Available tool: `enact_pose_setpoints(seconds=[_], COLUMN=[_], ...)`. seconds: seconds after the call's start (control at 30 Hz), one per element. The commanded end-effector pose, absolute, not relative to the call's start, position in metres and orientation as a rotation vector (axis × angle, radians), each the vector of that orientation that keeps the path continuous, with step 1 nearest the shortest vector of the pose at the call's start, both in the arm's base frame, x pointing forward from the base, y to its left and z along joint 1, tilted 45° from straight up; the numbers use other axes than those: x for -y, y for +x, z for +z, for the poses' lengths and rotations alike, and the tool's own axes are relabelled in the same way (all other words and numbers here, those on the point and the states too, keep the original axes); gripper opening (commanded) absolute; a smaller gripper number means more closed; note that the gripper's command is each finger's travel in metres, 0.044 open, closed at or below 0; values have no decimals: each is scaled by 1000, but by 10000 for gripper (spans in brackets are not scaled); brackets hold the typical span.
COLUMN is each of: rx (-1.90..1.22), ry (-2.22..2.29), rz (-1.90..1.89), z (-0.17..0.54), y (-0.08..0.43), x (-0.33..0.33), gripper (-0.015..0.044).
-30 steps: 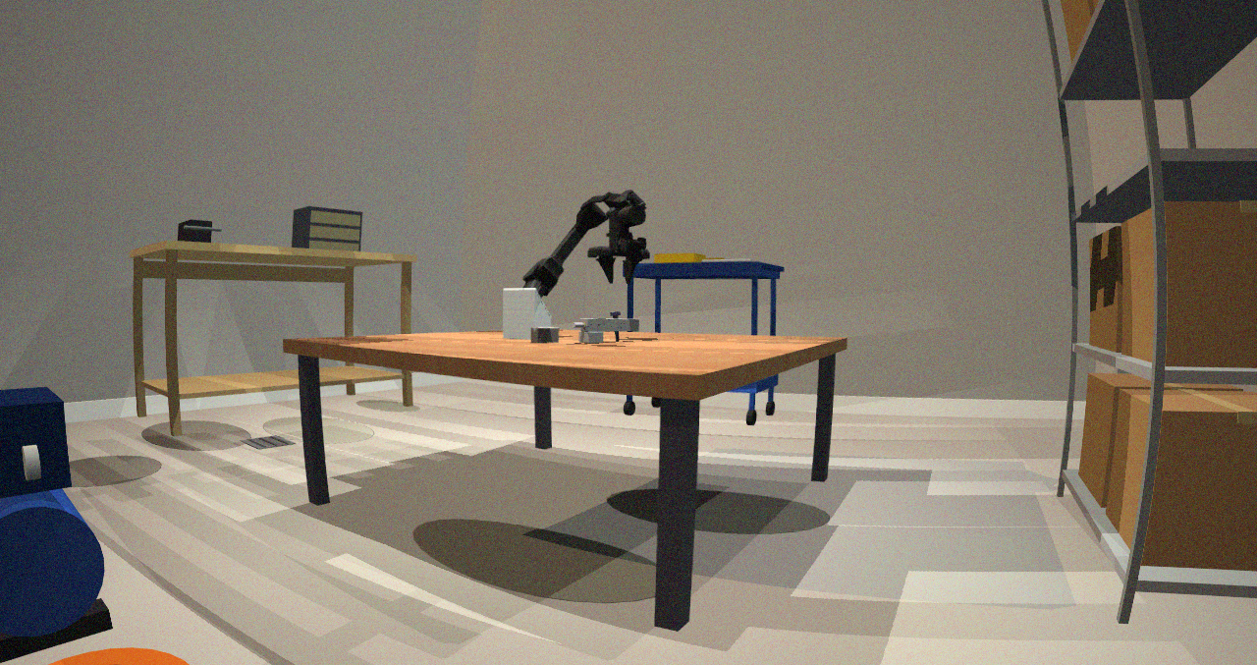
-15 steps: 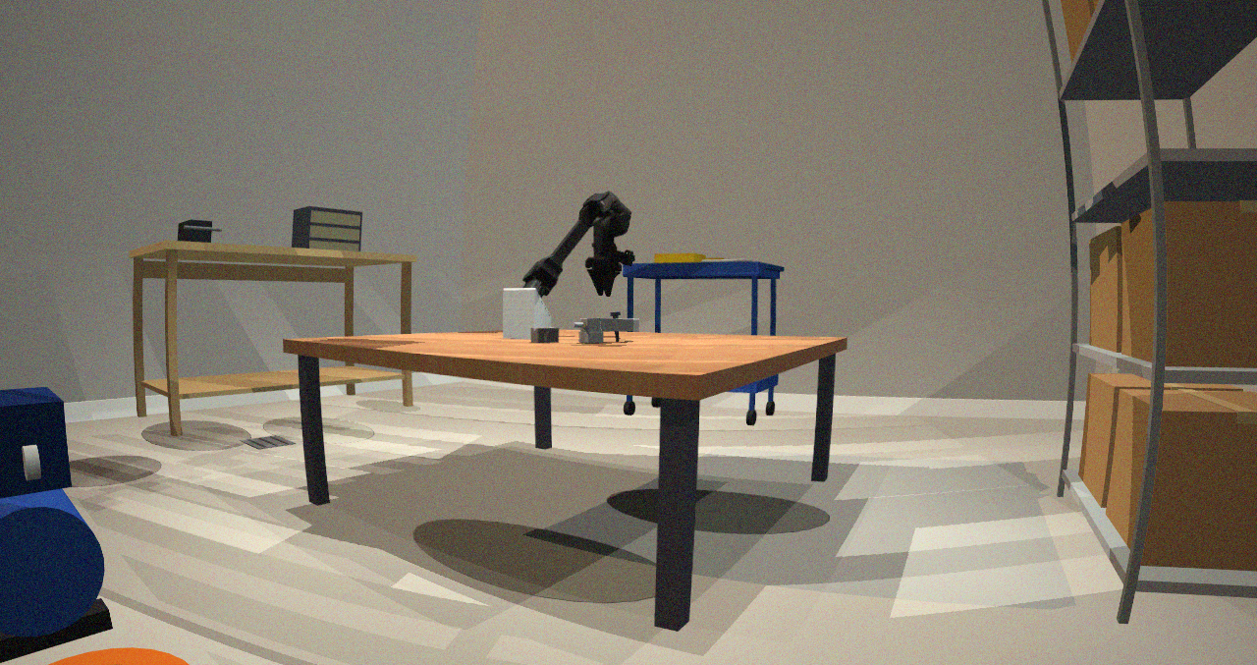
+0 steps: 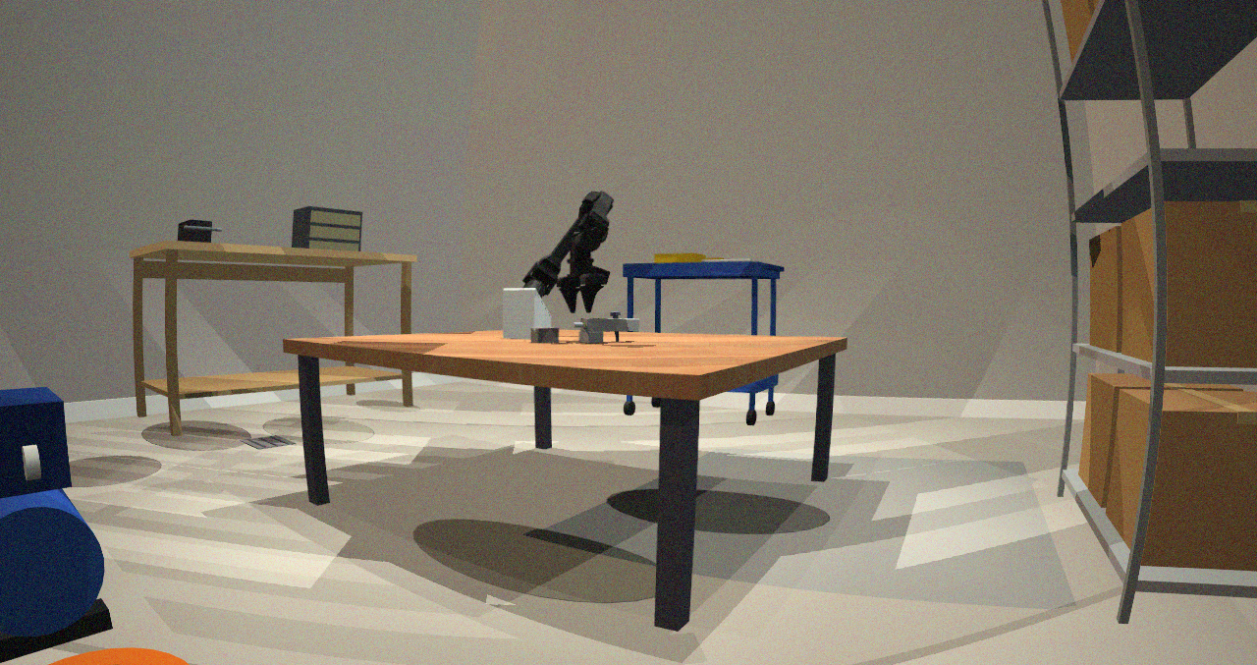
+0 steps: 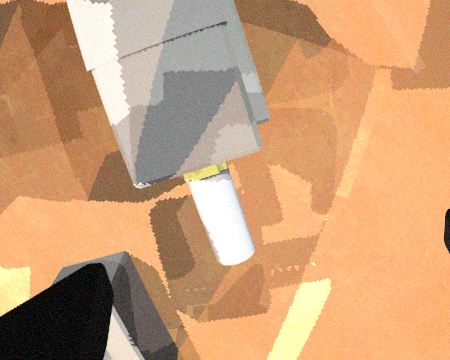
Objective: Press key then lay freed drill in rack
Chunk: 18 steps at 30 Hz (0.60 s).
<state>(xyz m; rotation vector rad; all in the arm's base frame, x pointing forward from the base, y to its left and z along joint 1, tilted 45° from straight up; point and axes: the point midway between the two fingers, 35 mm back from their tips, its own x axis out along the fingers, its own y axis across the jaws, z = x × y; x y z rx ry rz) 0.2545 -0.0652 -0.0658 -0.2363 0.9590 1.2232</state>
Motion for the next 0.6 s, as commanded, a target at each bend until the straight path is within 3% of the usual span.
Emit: enact_pose_setpoints(seconds=[0.0,0.57], rx=[-876,-877], ry=[-343,-344], rz=[1321,1321], z=[-86,-88], y=[236,236], x=[62,59], gripper=[440,440])
